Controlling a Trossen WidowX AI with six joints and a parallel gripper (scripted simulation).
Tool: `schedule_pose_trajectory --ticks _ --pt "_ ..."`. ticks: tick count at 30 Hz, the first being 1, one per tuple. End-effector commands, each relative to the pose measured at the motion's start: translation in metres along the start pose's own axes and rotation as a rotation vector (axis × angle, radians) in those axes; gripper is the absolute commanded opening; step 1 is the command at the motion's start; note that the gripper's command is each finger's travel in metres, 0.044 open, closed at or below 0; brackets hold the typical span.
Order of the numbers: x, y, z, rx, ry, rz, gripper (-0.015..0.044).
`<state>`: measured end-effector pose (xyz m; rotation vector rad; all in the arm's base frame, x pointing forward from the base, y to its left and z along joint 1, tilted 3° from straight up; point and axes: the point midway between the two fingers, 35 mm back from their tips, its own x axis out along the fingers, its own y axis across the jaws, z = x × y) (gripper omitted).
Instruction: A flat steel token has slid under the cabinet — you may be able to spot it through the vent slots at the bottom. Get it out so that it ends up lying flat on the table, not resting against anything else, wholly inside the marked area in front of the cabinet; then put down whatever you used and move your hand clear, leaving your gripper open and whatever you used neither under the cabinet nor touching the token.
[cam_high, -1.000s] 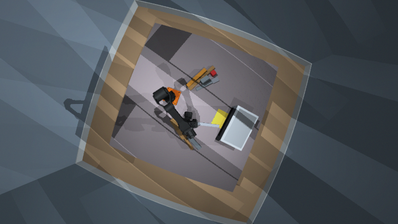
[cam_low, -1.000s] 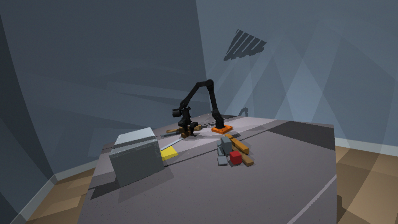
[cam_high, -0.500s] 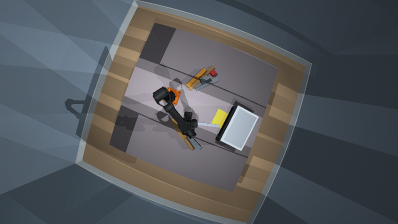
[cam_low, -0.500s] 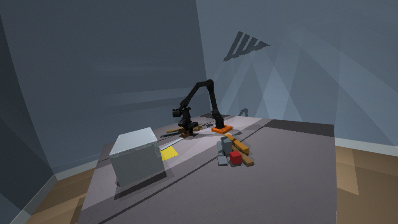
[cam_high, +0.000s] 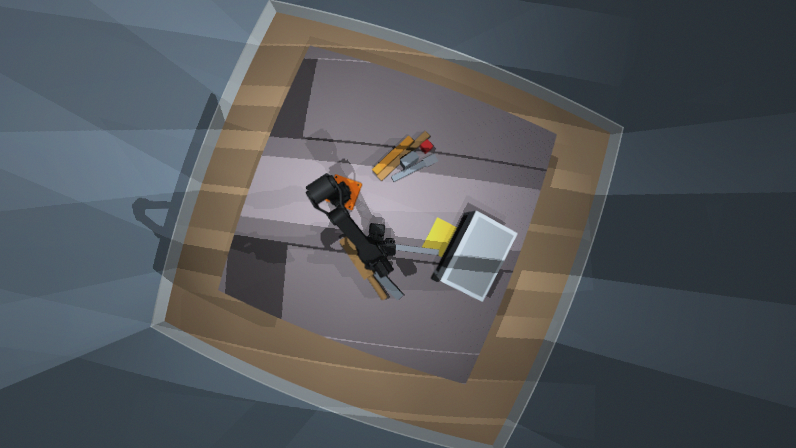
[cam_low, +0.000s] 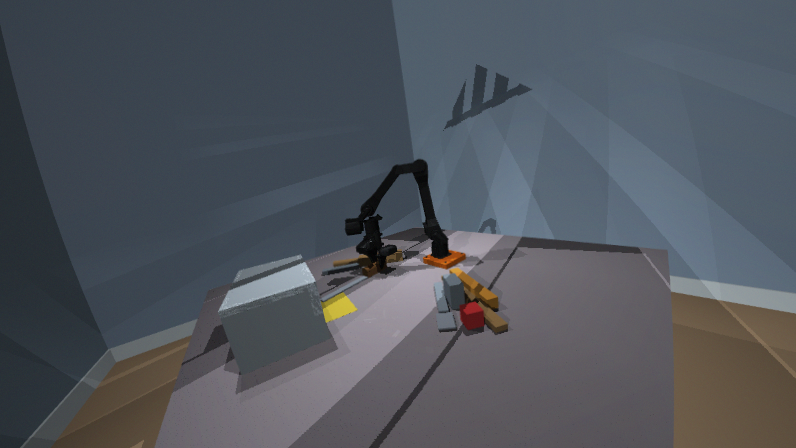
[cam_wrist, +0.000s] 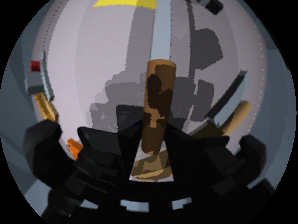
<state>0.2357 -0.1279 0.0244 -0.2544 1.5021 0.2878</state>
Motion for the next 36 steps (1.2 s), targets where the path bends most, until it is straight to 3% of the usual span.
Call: schedule_pose_trajectory --ticks 1,36 --pt "0.000 -0.001 0.007 0.002 0.000 -0.001 0.0000" --pt "-0.001 -0.002 0.061 0.005 -0.003 -0.001 0.0000"
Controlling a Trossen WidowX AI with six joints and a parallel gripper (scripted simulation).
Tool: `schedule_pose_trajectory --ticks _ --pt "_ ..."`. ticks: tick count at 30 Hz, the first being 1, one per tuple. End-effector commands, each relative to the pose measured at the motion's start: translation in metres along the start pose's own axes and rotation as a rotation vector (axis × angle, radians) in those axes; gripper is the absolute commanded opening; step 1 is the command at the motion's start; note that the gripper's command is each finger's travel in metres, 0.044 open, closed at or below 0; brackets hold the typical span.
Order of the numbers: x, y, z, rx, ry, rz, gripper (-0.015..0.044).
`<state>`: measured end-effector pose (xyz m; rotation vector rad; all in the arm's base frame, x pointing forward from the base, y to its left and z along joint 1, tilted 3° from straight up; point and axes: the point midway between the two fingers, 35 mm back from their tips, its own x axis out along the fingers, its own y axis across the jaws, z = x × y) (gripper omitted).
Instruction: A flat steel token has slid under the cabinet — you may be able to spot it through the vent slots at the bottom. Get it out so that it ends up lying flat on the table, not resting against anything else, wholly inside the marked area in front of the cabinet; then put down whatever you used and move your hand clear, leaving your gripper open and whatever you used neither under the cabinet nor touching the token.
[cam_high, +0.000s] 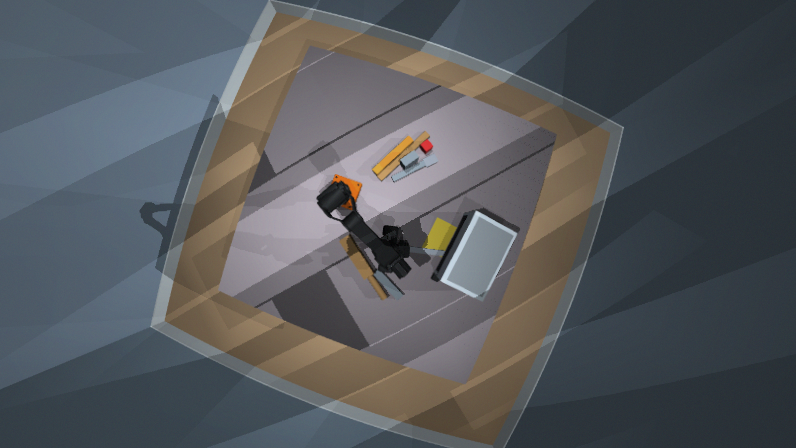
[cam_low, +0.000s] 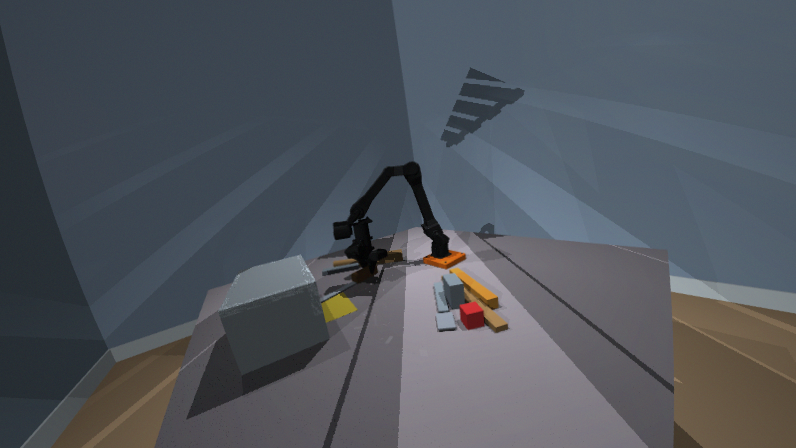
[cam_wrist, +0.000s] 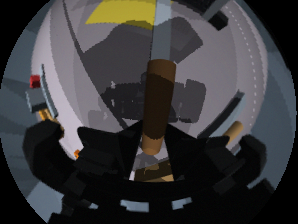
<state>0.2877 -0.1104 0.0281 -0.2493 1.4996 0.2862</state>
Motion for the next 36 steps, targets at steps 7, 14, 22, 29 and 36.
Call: schedule_pose_trajectory --ticks 7,14,22,29,36 --pt "0.000 -0.001 0.015 0.001 0.000 -0.002 0.0000" --pt "-0.001 -0.001 0.025 0.001 -0.001 -0.002 0.0000" --pt "-0.001 -0.001 0.035 0.001 -0.002 -0.002 0.0000" --pt "-0.001 -0.002 0.044 0.001 -0.002 -0.002 0.0000" --pt "-0.001 -0.002 0.052 0.001 -0.003 -0.002 0.0000"
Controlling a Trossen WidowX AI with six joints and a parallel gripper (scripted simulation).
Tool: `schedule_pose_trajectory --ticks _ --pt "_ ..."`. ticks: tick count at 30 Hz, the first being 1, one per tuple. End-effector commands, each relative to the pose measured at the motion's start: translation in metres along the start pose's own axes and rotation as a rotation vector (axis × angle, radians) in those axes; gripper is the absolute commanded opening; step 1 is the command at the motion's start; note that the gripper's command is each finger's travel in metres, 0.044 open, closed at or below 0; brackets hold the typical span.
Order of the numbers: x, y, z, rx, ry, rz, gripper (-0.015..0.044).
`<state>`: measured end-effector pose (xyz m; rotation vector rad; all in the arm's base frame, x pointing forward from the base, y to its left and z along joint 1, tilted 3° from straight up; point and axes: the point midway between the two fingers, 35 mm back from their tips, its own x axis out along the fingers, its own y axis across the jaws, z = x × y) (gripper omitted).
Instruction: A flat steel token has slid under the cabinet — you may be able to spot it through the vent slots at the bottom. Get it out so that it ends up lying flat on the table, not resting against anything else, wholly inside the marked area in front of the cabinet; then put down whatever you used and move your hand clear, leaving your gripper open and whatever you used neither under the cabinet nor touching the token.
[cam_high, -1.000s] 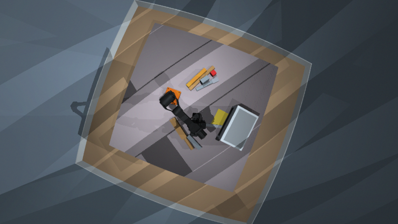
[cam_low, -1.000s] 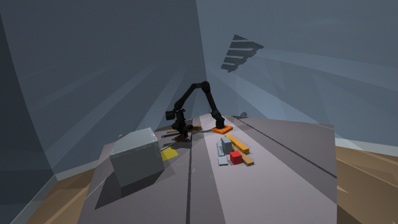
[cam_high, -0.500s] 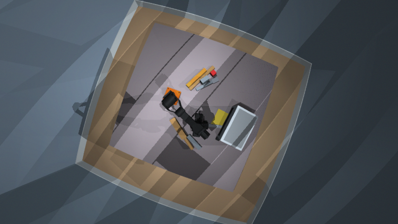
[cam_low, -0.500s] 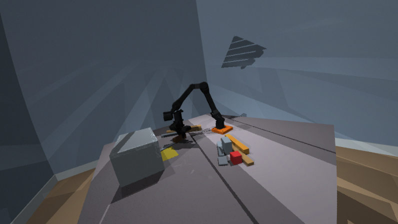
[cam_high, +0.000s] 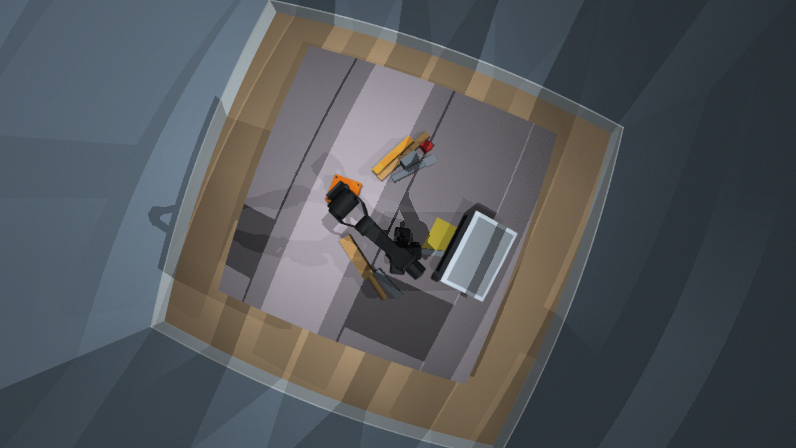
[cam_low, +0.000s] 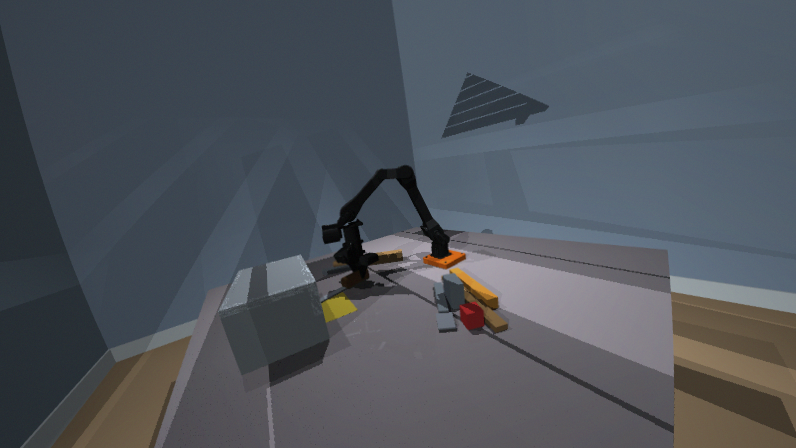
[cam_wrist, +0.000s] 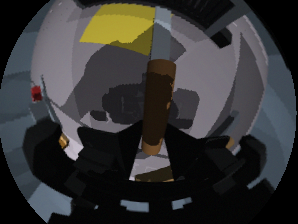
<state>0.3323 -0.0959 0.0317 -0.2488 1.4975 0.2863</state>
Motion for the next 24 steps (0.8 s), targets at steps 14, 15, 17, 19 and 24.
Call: schedule_pose_trajectory --ticks 14,15,17,19,24 --pt "-0.001 -0.001 0.022 0.001 -0.002 -0.002 0.0000" --pt "-0.001 -0.001 0.023 0.001 -0.002 -0.002 0.0000" --pt "-0.001 -0.001 0.025 0.001 -0.002 -0.002 0.0000" --pt "-0.001 -0.001 0.028 0.001 -0.002 -0.002 0.0000" --pt "-0.001 -0.001 0.033 0.001 -0.003 -0.002 0.0000"
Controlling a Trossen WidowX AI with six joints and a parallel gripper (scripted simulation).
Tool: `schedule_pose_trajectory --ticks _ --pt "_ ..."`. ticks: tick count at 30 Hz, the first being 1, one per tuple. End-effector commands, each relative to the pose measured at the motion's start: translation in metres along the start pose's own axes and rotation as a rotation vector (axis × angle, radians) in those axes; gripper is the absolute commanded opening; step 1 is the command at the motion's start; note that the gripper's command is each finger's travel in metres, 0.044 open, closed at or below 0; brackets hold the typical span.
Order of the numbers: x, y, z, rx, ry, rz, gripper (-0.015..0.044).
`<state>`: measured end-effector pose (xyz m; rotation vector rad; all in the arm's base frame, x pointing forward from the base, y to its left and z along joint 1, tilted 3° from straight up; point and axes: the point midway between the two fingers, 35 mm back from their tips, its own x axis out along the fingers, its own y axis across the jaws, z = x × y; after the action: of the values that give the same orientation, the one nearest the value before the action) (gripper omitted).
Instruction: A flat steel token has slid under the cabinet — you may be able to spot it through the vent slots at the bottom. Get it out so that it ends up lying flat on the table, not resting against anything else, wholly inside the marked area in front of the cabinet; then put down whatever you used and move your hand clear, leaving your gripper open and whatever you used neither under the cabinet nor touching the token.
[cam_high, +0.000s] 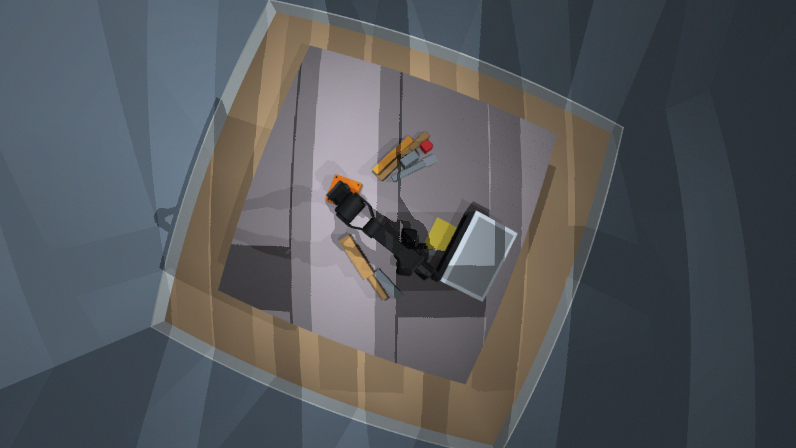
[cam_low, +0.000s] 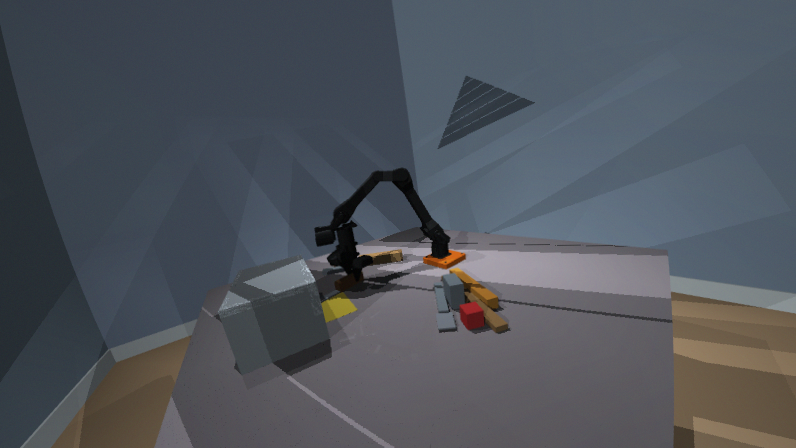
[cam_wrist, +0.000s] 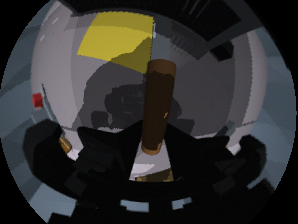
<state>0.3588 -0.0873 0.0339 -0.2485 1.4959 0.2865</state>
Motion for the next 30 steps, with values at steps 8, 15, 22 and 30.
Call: schedule_pose_trajectory --ticks 8,15,22,30 --pt "0.000 0.000 0.014 0.001 -0.002 -0.002 0.0000" --pt "-0.001 0.000 0.021 0.001 -0.002 -0.002 0.0000" --pt "-0.001 0.000 0.029 0.001 -0.003 -0.002 0.0000" --pt "-0.001 0.000 0.037 0.001 -0.003 -0.002 0.0000"
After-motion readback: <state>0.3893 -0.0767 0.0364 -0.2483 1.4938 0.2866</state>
